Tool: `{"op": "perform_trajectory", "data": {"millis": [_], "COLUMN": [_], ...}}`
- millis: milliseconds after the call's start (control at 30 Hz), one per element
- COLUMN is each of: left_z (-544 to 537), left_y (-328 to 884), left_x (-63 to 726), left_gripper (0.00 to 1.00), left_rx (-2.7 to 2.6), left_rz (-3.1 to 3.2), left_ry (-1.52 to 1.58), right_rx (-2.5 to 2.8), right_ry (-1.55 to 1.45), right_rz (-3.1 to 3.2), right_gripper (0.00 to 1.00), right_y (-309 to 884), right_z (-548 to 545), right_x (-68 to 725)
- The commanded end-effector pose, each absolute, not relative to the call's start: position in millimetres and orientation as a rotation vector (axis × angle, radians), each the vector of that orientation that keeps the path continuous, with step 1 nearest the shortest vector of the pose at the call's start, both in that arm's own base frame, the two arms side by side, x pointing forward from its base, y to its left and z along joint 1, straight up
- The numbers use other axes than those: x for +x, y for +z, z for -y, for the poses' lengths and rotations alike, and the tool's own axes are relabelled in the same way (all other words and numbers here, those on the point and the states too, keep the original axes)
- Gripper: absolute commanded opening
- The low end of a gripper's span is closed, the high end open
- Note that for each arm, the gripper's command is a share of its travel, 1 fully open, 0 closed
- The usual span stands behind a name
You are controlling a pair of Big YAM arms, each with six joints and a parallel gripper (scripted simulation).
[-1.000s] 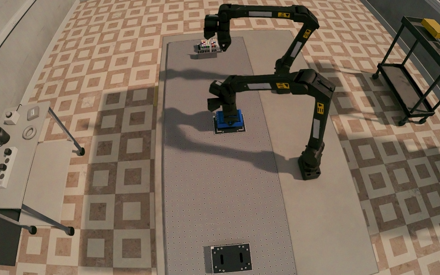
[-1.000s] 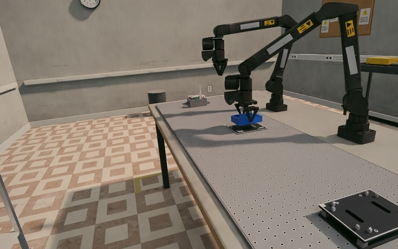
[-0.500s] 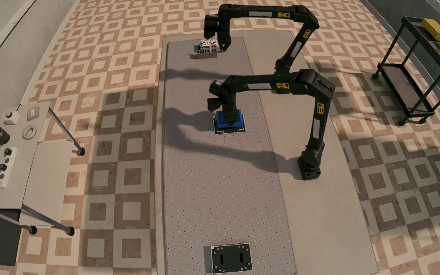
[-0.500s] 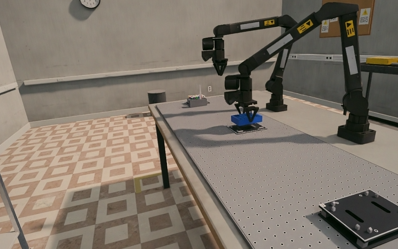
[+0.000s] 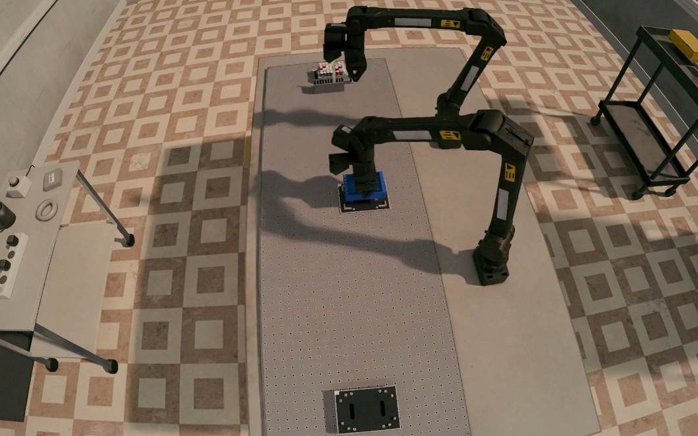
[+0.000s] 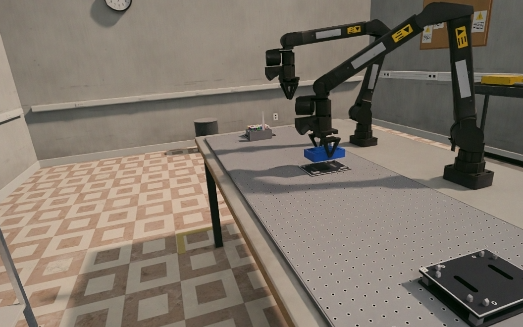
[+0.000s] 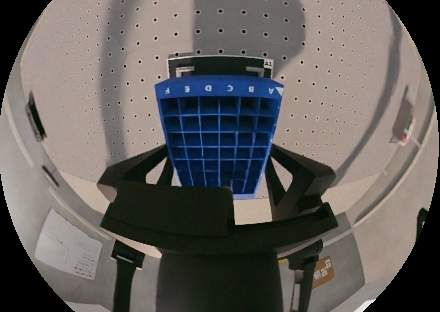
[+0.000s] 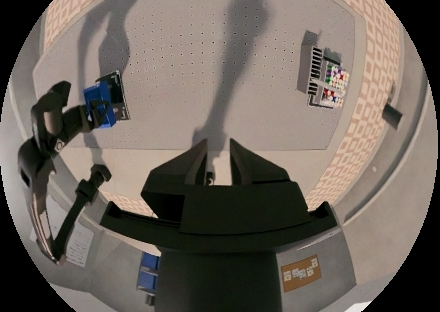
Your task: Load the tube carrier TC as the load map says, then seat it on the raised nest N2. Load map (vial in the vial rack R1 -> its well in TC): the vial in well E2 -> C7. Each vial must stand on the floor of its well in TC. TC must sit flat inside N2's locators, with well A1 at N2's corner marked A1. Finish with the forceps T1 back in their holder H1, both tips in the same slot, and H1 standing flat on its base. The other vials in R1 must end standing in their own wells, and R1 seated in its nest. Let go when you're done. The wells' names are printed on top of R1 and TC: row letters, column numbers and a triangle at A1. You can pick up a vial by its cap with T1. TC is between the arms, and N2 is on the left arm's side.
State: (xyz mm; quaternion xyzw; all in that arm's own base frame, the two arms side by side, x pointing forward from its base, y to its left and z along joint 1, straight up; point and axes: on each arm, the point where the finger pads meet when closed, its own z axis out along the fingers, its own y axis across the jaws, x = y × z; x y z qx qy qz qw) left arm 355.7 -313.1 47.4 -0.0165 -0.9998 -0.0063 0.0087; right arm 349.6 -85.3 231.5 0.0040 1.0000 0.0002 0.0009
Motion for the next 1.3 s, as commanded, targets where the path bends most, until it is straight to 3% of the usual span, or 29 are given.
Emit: {"op": "perform_trajectory", "data": {"millis": [0, 1267], "left_z": [332.6, 334.5], "left_y": [90.8, 97.0], "left_x": [376.5, 378.9], "left_gripper": [0.0, 0.0], "left_rx": [-0.06, -0.06], "left_rz": [3.195, 3.2], "left_ry": [0.07, 0.078], "right_rx": [0.023, 0.023], "right_ry": [-0.013, -0.013], "right_rz": [-3.106, -3.106], "right_gripper": [0.24, 0.24], "right_y": [244.4, 244.4], "right_z": [87.2, 87.2], "right_x": [357.1, 357.1]}}
